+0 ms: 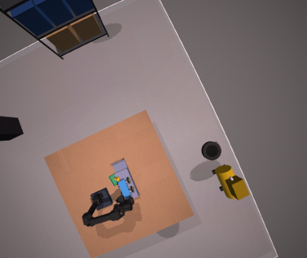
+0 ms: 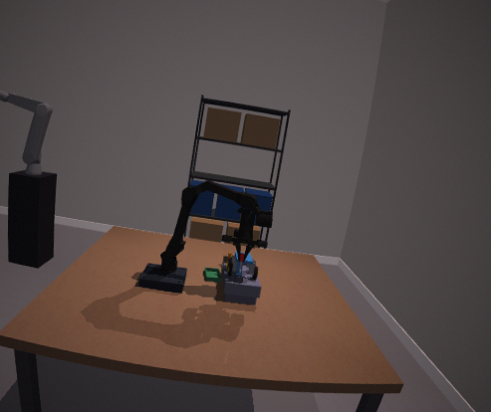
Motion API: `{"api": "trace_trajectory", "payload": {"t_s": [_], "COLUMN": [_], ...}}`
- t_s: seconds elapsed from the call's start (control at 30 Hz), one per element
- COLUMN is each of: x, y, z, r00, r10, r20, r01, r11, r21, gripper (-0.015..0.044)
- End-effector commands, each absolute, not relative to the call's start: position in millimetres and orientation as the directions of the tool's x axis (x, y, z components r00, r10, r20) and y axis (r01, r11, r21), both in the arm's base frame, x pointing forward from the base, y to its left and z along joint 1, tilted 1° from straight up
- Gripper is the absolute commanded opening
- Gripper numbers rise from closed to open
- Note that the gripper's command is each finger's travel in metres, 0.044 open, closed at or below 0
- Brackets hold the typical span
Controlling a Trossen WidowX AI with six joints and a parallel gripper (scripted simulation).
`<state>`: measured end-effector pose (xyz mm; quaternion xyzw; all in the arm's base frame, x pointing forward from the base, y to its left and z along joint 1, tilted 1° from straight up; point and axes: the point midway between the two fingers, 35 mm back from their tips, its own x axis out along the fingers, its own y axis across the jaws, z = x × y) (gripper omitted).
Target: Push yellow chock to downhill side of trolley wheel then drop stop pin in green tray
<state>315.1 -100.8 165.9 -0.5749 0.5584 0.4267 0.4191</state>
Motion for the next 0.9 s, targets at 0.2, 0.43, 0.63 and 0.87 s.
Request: {"api": "trace_trajectory", "payload": {"t_s": [0.2, 0.43, 0.63, 0.87], "x": [316, 310, 290, 267], "y": [-117, -121, -122, -124], "z": [170, 171, 170, 169], "r00": [0.016, 0.016, 0.014, 0.012], "r10": [-0.293, -0.293, -0.293, -0.293], "r20": [-0.956, -0.956, -0.956, -0.956], "r01": [-1.0, -1.0, -1.0, -1.0], "r11": [-0.029, -0.029, -0.029, -0.029], "r21": [-0.008, -0.008, -0.006, -0.004], "gripper": [0.0, 0.0, 0.0, 0.0]}}
